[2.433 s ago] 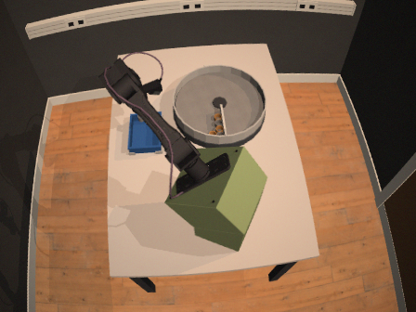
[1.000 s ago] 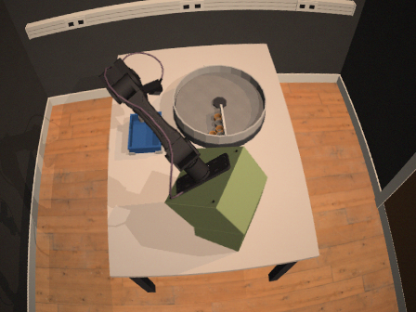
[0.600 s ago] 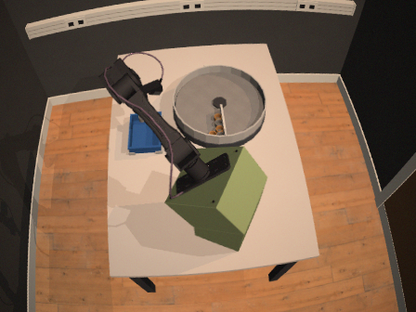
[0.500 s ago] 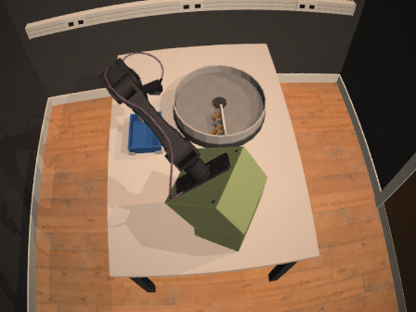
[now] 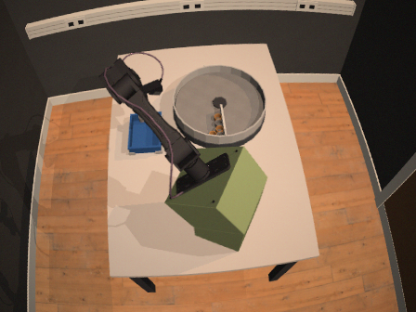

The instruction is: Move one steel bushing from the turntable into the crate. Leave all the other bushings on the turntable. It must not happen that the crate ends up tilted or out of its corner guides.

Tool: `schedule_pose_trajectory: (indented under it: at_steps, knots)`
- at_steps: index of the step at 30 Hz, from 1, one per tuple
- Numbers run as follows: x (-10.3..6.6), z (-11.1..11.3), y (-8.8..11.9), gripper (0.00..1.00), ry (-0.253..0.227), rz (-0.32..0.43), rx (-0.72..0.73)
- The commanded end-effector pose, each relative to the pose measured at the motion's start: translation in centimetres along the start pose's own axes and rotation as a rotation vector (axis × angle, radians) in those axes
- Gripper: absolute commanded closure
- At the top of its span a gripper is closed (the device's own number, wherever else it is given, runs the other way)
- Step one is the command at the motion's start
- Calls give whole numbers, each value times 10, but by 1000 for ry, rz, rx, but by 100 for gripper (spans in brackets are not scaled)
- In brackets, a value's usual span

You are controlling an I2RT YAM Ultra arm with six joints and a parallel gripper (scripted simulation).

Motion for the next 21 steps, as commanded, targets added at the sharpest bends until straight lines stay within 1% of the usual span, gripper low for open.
schedule_pose_trajectory:
  at_steps: [1,5,12,14,21]
  knots:
    - [-11,10,-1,100,-26,-23,0]
    - [-10,10,-1,100,-24,-22,1]
    - [-3,9,1,100,-6,-16,1]
    - [-7,10,1,100,-17,-19,-1]
    - [-8,10,-1,100,-18,-21,2]
Point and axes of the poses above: the point where the finger pads meet when closed, its own x axis out along the fingers, its own z axis across the jaws, y = z × x, the point moved 10 cm from there along -x, back along the fingers, and after that the axes turned 12 degrees about -x, right-handed, at the moved point
